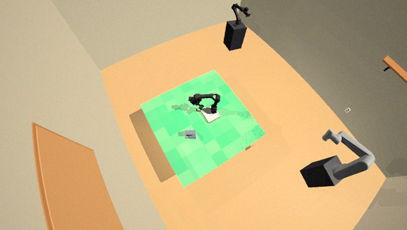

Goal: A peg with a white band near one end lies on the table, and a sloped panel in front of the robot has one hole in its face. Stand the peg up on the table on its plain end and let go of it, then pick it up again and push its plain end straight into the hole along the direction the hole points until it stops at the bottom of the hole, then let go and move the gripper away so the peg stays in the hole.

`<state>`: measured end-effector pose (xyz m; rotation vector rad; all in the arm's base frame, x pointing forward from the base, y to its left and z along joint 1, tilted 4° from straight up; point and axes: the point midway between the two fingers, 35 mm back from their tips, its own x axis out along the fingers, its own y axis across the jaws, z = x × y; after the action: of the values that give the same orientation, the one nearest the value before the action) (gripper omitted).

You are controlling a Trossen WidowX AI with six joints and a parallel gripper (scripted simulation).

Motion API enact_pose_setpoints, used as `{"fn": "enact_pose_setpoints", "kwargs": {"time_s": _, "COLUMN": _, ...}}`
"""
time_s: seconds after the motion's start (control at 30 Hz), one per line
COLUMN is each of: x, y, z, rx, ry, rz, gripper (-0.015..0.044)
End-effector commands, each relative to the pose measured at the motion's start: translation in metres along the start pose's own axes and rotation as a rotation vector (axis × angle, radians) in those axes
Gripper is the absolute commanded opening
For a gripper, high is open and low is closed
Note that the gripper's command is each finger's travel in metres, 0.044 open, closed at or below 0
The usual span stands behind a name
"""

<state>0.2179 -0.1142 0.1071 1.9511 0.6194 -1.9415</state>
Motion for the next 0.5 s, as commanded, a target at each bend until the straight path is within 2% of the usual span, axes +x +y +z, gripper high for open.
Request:
{"fn": "enact_pose_setpoints", "kwargs": {"time_s": 0.0, "x": -0.001, "y": 0.003, "z": 0.0, "rx": 0.013, "ry": -0.019, "rz": 0.022, "gripper": 0.044}}
{"fn": "enact_pose_setpoints", "kwargs": {"time_s": 0.47, "x": 0.019, "y": 0.003, "z": 0.001, "rx": 0.037, "ry": -0.019, "rz": 0.022, "gripper": 0.044}}
